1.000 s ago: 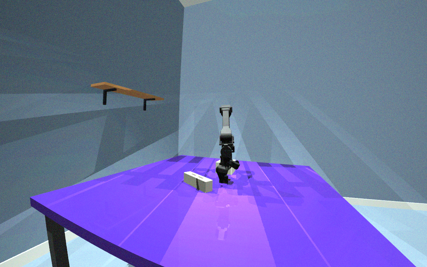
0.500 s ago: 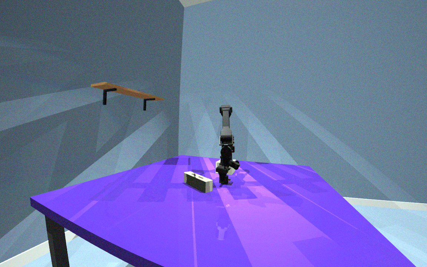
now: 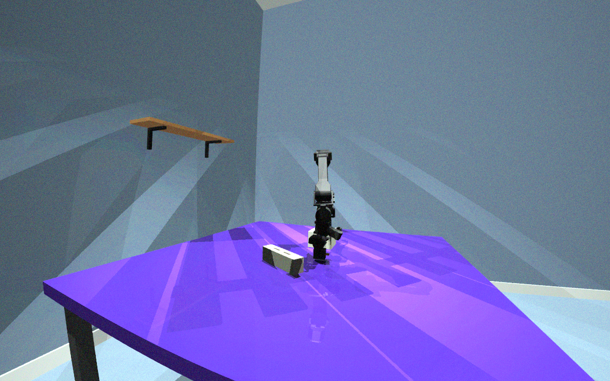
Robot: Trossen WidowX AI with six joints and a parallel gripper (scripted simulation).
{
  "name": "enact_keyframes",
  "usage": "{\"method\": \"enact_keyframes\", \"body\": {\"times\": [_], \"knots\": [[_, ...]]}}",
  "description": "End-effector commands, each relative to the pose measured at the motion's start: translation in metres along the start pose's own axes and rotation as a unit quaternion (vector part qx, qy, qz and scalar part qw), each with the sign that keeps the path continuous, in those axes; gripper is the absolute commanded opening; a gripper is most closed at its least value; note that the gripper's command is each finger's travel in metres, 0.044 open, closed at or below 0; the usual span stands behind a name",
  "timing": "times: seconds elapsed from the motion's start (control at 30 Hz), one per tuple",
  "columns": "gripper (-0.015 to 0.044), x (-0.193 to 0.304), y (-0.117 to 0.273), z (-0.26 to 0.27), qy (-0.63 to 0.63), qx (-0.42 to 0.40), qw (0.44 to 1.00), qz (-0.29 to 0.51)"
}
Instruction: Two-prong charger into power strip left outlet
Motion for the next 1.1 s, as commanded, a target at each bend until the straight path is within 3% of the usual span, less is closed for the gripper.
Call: {"method": "enact_keyframes", "body": {"times": [0.0,0.3,1.07], "knots": [[0.0,0.001,0.021,-0.004,-0.002,0.013,1.0,-0.005],[0.0,0.005,0.047,0.003,-0.001,0.01,1.0,-0.005],[0.0,0.008,0.041,-0.002,-0.152,0.002,0.988,-0.012]]}}
Point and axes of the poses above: the point midway between the two fingers, 35 mm back from their tips, its own y axis back along the fingers, its own z axis across the jaws, x = y × z, the point moved 7 cm from there along y, back along the fingers, and after that the axes turned 6 degrees about -y, right-handed, at the moved point
